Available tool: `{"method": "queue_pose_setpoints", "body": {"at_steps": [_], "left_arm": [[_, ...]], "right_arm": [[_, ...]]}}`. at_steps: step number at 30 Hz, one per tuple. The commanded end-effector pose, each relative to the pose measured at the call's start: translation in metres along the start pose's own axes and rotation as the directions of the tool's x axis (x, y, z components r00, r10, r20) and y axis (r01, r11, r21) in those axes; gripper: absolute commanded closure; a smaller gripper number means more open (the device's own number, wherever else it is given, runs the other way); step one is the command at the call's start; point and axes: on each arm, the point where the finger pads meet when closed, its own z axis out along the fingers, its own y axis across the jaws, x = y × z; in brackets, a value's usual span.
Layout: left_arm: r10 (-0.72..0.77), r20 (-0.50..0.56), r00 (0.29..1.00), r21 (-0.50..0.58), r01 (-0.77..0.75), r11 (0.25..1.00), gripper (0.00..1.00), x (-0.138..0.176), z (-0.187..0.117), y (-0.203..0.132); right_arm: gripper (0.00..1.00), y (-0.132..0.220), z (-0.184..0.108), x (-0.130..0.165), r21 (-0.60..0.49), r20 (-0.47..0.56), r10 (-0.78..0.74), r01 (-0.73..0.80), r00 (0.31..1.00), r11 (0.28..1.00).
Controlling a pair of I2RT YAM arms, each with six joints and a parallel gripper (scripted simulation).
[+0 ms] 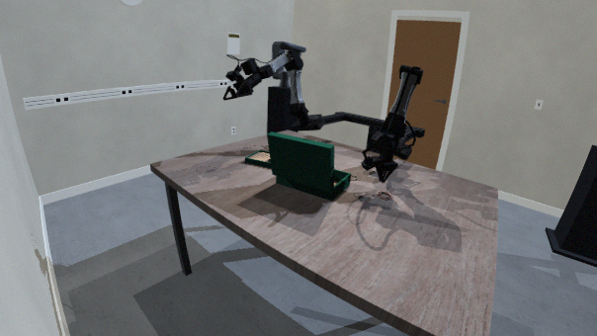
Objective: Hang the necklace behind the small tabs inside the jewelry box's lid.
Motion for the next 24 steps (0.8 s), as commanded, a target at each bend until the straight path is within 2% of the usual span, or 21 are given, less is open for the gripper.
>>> {"method": "queue_pose_setpoints", "body": {"at_steps": [1, 3, 6, 15, 18, 21, 24], "left_arm": [[-0.005, 0.0, 1.0, -0.015, 0.005, 1.0, 0.84, -0.001, 0.001, 0.004], [0.004, -0.005, 1.0, -0.008, -0.004, 1.0, 0.84, 0.0, 0.003, 0.001], [0.005, -0.017, 1.0, 0.008, -0.004, 1.0, 0.84, 0.005, 0.007, -0.004], [0.003, 0.005, 1.0, 0.004, -0.003, 1.0, 0.84, 0.0, 0.011, -0.001], [0.0, 0.024, 1.0, -0.02, 0.001, 1.0, 0.84, -0.009, 0.009, 0.01], [0.005, 0.001, 1.0, 0.01, -0.005, 1.0, 0.84, 0.002, 0.017, -0.004], [0.004, 0.005, 1.0, 0.004, -0.004, 1.0, 0.84, 0.0, 0.019, -0.002]], "right_arm": [[0.0, 0.008, -0.011, -0.017, -0.027, 0.055, -0.01, 0.011, 0.998, 1.0], [0.0, 0.004, -0.01, -0.008, -0.016, 0.035, -0.011, 0.011, 0.999, 1.0], [0.0, 0.004, -0.013, -0.03, -0.015, 0.08, -0.01, 0.011, 0.997, 1.0], [0.0, 0.004, -0.013, -0.03, -0.015, 0.08, -0.009, 0.011, 0.997, 1.0], [0.0, 0.004, -0.013, -0.03, -0.015, 0.08, -0.009, 0.011, 0.997, 1.0], [0.0, 0.004, -0.013, -0.03, -0.015, 0.08, -0.009, 0.011, 0.997, 1.0], [0.0, 0.004, -0.013, -0.03, -0.015, 0.08, -0.009, 0.011, 0.997, 1.0]]}}
